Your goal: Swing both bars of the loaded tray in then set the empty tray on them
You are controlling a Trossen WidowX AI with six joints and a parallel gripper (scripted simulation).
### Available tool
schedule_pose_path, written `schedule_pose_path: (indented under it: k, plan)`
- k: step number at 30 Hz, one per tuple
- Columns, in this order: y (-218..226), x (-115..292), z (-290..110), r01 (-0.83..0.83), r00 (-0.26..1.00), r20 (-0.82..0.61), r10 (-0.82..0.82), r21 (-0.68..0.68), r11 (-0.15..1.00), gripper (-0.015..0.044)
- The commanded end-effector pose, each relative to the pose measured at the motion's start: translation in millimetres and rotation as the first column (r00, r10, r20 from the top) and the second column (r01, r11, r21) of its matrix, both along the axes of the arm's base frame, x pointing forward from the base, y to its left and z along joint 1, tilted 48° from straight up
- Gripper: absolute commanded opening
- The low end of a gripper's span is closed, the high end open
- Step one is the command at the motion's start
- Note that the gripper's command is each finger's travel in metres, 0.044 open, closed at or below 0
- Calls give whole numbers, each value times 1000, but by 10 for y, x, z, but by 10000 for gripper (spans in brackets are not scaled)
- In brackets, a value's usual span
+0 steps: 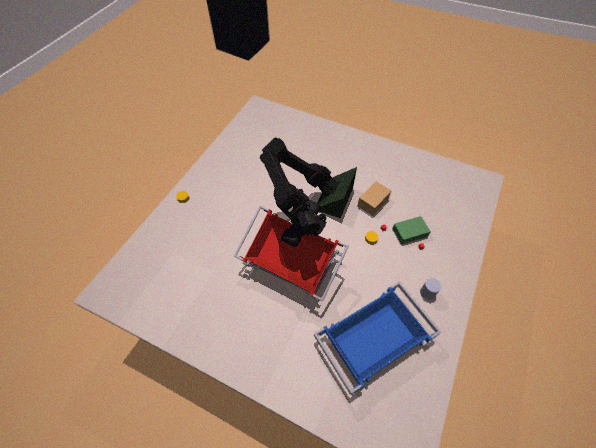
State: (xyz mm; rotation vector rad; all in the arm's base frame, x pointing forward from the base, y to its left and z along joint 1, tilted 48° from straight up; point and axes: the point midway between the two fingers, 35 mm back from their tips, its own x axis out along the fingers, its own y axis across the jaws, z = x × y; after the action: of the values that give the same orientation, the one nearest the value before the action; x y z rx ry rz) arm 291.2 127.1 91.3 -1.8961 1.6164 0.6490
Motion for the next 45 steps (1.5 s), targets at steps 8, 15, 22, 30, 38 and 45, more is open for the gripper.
schedule_pose_path:
  k: [8, 15, 22, 30, 38, 45]
  plan:
    - [-82, -53, -57, -5, 1000, -19, 5, -11, 1000, 0]
    - [-128, -75, -96, -5, 1000, -19, 5, -12, 1000, 0]
    - [-137, -79, -104, -5, 1000, -19, 5, -12, 1000, 0]
    - [-191, -100, -151, -5, 1000, -19, 5, -12, 1000, 0]
    - [-196, -102, -156, -5, 1000, -19, 5, -12, 1000, 0]
    - [-250, -119, -202, -5, 1000, -19, 5, -12, 1000, 0]
